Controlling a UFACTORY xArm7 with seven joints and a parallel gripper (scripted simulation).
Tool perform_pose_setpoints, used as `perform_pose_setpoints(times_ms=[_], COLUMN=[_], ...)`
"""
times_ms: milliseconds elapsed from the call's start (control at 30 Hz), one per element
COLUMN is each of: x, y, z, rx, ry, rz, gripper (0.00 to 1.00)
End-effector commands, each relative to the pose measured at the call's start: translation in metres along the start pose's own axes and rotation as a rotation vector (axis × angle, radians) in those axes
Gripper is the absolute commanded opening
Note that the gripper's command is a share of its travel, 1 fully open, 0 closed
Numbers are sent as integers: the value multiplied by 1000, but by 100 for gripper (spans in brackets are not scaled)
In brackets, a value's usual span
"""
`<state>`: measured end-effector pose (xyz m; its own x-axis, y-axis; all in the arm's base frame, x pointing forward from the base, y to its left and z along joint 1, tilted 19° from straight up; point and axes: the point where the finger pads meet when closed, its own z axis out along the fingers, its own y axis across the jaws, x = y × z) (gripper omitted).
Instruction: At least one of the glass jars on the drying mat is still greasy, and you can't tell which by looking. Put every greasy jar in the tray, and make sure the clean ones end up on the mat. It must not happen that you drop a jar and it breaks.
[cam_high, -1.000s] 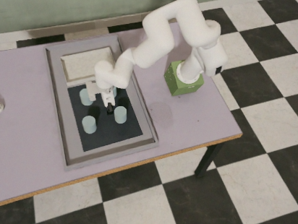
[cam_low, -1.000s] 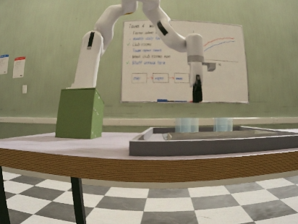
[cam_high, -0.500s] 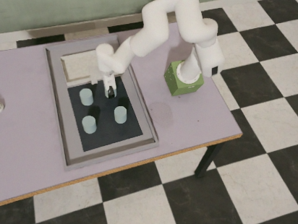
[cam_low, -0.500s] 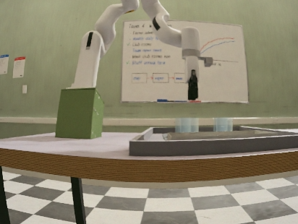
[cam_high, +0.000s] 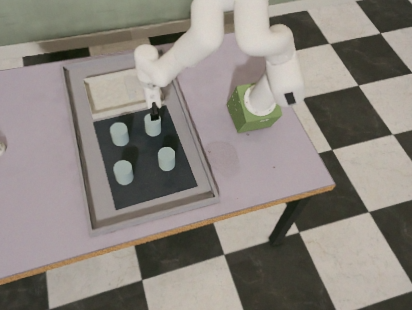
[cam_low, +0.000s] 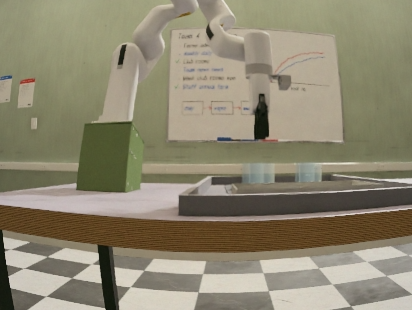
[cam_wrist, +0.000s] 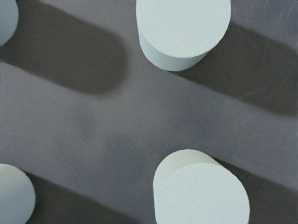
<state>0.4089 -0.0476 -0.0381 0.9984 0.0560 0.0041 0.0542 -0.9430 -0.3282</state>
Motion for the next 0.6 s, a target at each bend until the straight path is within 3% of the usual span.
perform_pose_setpoints(times_ms=[0, 67, 567], x=[2, 2, 2], y=[4, 4, 4], z=[32, 44, 44], rx=[2, 2, 2], ry=[6, 6, 6], rz=[-1, -1, -1], gripper=[100, 100, 100])
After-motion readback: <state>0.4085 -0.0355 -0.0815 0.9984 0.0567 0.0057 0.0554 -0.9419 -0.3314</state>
